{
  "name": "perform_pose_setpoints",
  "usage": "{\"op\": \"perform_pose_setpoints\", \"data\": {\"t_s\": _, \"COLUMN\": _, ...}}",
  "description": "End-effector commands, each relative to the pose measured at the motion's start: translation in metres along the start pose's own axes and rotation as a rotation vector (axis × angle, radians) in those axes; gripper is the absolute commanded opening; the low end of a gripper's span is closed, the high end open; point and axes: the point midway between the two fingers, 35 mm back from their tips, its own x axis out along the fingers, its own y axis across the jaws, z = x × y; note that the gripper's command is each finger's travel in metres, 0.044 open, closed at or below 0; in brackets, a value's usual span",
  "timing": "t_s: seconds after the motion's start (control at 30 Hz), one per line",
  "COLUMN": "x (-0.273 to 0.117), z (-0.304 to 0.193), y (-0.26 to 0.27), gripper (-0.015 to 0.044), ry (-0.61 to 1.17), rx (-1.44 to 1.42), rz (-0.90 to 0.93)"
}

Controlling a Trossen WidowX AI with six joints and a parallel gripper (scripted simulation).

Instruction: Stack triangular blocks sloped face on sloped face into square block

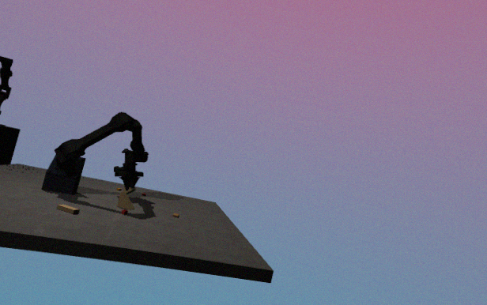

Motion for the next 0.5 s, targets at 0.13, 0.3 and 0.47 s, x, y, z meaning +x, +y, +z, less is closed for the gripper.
{"op": "perform_pose_setpoints", "data": {"t_s": 0.13, "x": -0.004, "z": 0.017, "y": 0.002, "gripper": 0.0, "ry": 0.208, "rx": -0.003, "rz": 0.003}}
{"op": "perform_pose_setpoints", "data": {"t_s": 0.3, "x": -0.007, "z": 0.026, "y": 0.002, "gripper": 0.0, "ry": 0.337, "rx": -0.004, "rz": 0.001}}
{"op": "perform_pose_setpoints", "data": {"t_s": 0.47, "x": -0.008, "z": 0.036, "y": 0.002, "gripper": 0.0, "ry": 0.469, "rx": -0.005, "rz": 0.0}}
